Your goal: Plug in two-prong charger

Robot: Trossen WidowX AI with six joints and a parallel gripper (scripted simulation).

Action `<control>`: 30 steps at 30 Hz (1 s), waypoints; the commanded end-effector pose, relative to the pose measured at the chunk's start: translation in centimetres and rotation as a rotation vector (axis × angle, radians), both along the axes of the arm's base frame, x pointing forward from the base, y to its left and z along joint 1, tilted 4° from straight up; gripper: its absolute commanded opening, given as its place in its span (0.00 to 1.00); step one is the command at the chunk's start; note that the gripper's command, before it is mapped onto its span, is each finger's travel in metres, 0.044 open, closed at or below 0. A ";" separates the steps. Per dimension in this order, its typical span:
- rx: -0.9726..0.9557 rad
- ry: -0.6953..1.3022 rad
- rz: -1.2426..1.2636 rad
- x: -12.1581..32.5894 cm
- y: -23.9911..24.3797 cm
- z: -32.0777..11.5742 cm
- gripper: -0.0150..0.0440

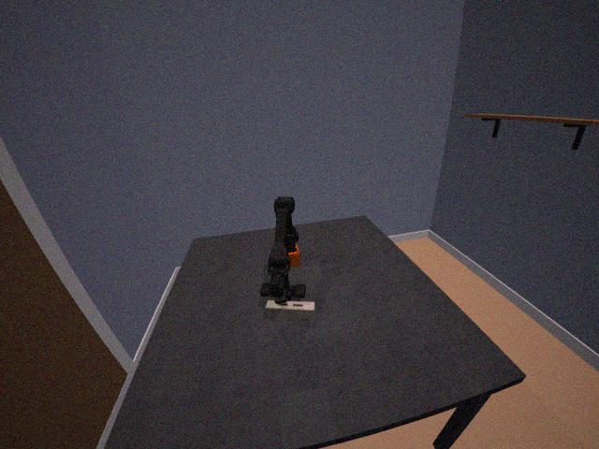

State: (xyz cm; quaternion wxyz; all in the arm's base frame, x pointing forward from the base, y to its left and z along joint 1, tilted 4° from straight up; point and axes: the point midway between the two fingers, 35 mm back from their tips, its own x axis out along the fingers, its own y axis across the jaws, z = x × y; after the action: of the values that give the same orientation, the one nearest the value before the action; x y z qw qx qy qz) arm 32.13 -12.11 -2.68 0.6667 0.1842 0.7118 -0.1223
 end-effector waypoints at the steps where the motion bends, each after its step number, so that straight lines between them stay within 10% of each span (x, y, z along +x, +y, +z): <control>1: -0.001 -0.003 0.000 0.1 0.0 0.0 0.61; 10: -0.001 -0.003 0.000 0.0 0.0 0.0 1.00; 30: -0.007 -0.014 0.000 -0.4 0.2 0.0 1.00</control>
State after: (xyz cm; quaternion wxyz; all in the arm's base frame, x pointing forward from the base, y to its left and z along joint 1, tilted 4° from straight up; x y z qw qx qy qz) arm 31.82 -11.95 -2.89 0.6700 0.1833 0.7089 -0.1225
